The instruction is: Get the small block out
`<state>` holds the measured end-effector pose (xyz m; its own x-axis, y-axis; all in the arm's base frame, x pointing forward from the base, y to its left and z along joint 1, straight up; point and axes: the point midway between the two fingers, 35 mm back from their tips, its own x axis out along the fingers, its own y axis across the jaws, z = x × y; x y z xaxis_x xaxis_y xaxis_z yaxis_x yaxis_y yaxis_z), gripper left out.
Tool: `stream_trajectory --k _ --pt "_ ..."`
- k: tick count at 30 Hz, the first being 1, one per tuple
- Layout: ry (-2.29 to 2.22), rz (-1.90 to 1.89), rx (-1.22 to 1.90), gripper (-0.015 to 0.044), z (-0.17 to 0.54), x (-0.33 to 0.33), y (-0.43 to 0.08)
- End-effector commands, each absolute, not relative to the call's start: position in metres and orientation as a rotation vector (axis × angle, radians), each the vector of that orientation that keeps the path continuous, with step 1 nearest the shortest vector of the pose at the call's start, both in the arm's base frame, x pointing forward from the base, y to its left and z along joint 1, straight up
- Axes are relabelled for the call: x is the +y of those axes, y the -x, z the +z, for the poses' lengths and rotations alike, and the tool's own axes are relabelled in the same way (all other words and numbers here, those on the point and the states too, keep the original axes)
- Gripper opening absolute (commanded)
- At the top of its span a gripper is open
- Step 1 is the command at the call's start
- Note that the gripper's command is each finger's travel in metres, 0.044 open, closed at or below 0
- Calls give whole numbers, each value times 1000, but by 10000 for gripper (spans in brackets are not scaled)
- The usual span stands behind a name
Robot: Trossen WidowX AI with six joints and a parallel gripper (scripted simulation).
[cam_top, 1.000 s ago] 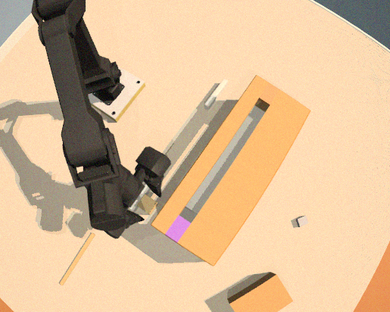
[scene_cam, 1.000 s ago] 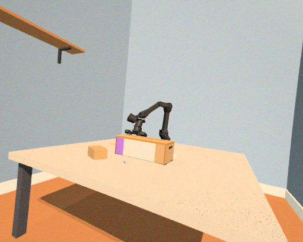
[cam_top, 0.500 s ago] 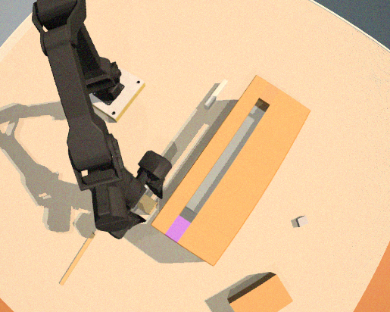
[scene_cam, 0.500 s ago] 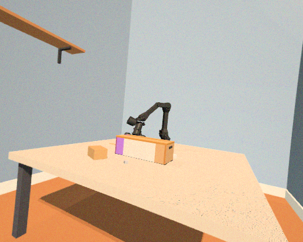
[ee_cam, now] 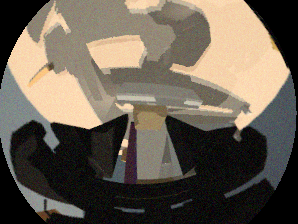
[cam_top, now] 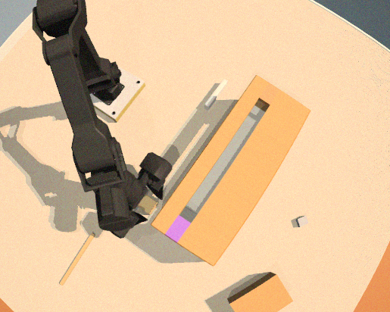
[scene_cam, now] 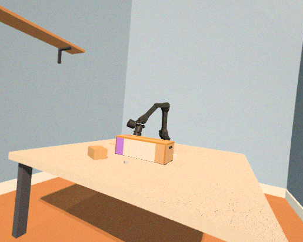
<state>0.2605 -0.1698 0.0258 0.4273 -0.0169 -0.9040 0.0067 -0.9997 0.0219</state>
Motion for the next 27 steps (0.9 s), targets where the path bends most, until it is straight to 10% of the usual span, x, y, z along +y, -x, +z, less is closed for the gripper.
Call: stream_trajectory --k 1,11,27 --pt "-2639 -1679 -4 206 21 -169 -260" --pt "-2639 -1678 -5 2 26 -169 -260" --pt "-2648 -1684 -51 0 92 -166 -258"
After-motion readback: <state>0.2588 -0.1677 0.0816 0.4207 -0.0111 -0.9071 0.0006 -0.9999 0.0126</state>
